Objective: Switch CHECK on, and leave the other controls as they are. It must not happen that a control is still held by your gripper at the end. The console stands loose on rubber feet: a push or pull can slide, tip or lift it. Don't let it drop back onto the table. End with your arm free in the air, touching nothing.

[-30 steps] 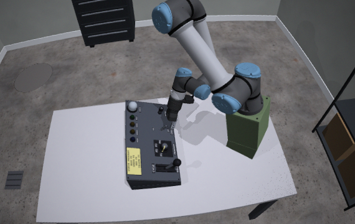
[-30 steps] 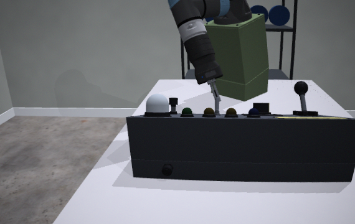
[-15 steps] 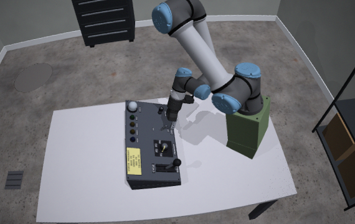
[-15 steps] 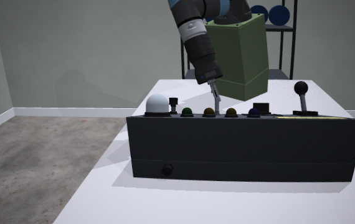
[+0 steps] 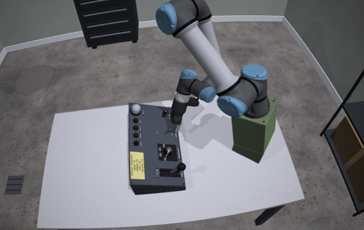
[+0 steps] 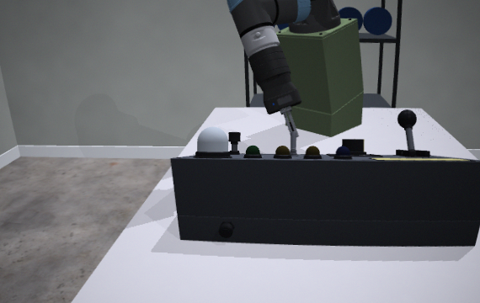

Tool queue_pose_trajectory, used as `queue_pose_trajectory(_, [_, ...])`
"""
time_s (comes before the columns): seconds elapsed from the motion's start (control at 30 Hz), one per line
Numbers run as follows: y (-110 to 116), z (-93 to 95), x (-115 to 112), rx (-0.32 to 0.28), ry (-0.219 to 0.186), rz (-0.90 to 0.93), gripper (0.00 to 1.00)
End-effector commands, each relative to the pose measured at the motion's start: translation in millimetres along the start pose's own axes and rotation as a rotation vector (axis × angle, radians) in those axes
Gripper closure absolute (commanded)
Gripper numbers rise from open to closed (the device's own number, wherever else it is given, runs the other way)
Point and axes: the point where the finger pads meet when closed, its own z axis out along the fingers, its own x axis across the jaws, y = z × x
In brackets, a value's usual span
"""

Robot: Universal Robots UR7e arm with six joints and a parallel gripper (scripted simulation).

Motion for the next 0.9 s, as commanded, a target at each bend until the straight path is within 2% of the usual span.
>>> queue_pose_trajectory(0.0, [0.4, -0.2, -0.1, -0.001, -0.001, -0.001, 1.00])
queue_pose_trajectory(0.87, [10.2, -0.2, -0.1, -0.001, -0.001, -0.001, 1.00])
